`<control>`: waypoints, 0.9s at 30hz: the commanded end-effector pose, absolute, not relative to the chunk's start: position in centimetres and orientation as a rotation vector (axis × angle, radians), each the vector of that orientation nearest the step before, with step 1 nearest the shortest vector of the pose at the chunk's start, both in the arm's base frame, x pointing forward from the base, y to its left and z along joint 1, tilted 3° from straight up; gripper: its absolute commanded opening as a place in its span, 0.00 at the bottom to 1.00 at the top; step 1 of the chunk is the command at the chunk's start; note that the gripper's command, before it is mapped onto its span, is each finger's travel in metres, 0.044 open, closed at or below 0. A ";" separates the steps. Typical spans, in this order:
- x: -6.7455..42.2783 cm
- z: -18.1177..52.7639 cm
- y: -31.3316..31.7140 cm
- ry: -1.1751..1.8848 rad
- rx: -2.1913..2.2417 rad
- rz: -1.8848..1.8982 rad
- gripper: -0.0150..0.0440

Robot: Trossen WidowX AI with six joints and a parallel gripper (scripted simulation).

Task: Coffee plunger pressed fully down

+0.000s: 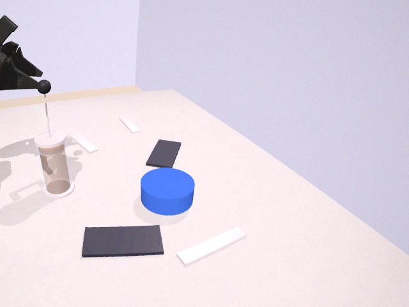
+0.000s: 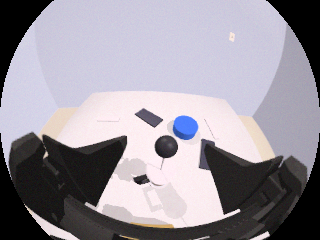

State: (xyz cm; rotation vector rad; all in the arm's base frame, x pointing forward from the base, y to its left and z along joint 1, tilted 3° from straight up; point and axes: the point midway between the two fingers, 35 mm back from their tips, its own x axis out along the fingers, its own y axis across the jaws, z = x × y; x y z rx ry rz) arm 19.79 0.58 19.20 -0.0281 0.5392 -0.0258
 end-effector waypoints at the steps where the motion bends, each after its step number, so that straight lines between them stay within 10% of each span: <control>1: 20.4 18.3 0.6 0.555 -0.035 -0.023 1.00; 7: 21.0 17.9 0.5 0.554 -0.035 -0.023 1.00; 19: 21.0 17.9 0.5 0.554 -0.035 -0.023 0.47; 27: 21.0 17.9 0.5 0.554 -0.035 -0.023 0.45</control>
